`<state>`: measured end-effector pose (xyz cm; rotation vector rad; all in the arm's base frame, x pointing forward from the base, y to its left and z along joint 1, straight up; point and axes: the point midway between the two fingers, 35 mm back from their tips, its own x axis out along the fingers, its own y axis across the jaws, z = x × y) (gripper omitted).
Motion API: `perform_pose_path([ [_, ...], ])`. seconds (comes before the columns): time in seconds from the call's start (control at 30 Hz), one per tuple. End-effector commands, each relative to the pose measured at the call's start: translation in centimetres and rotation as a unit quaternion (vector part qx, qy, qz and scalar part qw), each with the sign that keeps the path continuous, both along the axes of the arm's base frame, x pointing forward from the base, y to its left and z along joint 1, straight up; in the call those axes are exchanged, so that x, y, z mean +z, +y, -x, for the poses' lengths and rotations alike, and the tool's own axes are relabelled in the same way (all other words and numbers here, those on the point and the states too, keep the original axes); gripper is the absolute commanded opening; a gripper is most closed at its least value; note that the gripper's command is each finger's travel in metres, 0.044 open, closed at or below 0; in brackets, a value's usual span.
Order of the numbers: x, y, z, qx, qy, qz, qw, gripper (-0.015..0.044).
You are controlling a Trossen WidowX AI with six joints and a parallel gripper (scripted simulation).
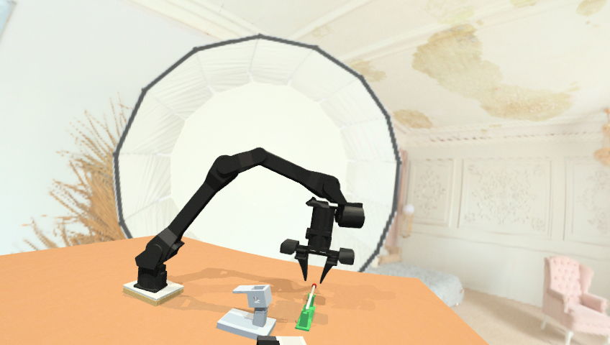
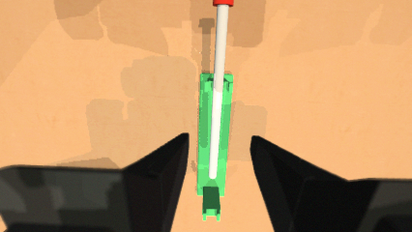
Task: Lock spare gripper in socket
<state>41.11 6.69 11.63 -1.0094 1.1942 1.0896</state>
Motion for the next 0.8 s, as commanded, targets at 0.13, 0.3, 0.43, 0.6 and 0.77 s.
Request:
perform_pose_path([
  [0.13, -1.6, -0.1, 0.0, 0.001, -0.003, 0.002, 1.000, 0.0180],
  [0.3, -2.4, 0.0, -0.1, 0.001, -0.003, 0.002, 1.000, 0.0180],
  [0.43, -3.0, 0.0, -0.2, 0.001, -0.003, 0.002, 1.000, 0.0180],
  [0.6, -3.8, 0.0, -0.2, 0.001, -0.003, 0.002, 1.000, 0.0180],
  [0.77, -4.7, 0.0, -0.2, 0.001, -0.003, 0.002, 1.000, 0.0180],
])
